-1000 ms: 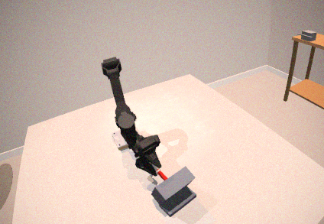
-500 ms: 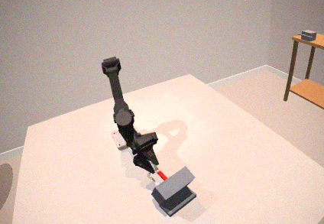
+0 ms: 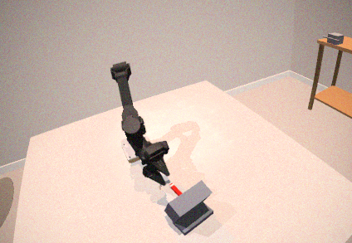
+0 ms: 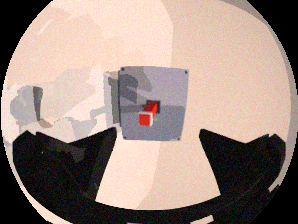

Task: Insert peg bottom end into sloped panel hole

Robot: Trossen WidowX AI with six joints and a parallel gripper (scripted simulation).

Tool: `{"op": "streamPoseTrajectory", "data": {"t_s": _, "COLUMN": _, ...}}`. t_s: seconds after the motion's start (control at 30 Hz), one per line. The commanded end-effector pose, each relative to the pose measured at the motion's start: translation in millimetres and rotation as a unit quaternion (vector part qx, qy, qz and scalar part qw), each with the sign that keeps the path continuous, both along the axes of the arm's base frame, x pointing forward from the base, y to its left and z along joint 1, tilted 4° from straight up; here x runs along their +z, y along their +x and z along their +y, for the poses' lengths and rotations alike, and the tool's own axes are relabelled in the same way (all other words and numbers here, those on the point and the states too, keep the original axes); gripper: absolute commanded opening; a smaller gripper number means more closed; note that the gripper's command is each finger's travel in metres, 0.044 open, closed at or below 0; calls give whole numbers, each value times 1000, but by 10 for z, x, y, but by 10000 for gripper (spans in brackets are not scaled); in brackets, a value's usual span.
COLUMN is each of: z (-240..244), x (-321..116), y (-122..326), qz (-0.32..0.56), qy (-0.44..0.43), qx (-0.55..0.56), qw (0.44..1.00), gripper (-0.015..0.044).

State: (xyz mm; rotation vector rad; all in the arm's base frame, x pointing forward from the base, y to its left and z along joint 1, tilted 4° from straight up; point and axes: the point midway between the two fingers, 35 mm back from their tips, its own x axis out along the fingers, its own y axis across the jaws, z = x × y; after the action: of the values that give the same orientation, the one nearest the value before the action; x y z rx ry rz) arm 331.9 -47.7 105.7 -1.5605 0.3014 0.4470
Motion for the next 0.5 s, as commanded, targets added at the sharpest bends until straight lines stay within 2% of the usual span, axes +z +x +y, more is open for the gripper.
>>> {"op": "streamPoseTrajectory", "data": {"t_s": 0.0, "z": 0, "x": 36, "y": -30, "qz": -4, "qy": -1, "qx": 3, "qw": 1000, "gripper": 440}}
{"op": "streamPoseTrajectory", "data": {"t_s": 0.47, "z": -19, "x": 89, "y": -134, "qz": -3, "qy": -1, "qx": 2, "qw": 1000, "gripper": 440}}
